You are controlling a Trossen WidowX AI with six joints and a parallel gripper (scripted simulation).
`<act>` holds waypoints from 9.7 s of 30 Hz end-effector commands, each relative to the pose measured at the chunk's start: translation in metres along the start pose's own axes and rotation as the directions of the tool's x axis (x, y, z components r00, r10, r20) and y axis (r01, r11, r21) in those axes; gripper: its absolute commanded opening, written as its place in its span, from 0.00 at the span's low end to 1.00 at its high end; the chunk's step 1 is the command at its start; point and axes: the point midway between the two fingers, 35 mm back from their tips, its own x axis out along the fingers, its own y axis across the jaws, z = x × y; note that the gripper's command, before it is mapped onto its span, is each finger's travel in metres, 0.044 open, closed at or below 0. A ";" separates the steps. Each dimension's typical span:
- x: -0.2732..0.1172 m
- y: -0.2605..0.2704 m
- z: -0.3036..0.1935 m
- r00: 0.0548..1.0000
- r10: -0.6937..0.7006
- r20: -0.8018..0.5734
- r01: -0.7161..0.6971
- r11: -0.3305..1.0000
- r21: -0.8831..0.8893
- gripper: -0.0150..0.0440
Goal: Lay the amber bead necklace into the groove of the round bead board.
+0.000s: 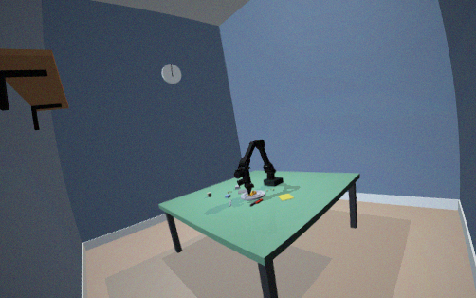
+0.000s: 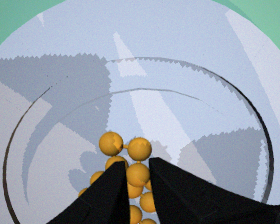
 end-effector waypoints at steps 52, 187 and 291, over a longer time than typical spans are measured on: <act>0.003 -0.009 0.009 1.000 -0.005 -0.004 0.005 1.000 0.006 0.25; -0.004 -0.026 0.028 1.000 -0.006 -0.003 0.004 0.837 -0.548 0.25; 0.008 -0.029 0.032 1.000 -0.007 -0.003 0.004 0.837 -0.548 0.25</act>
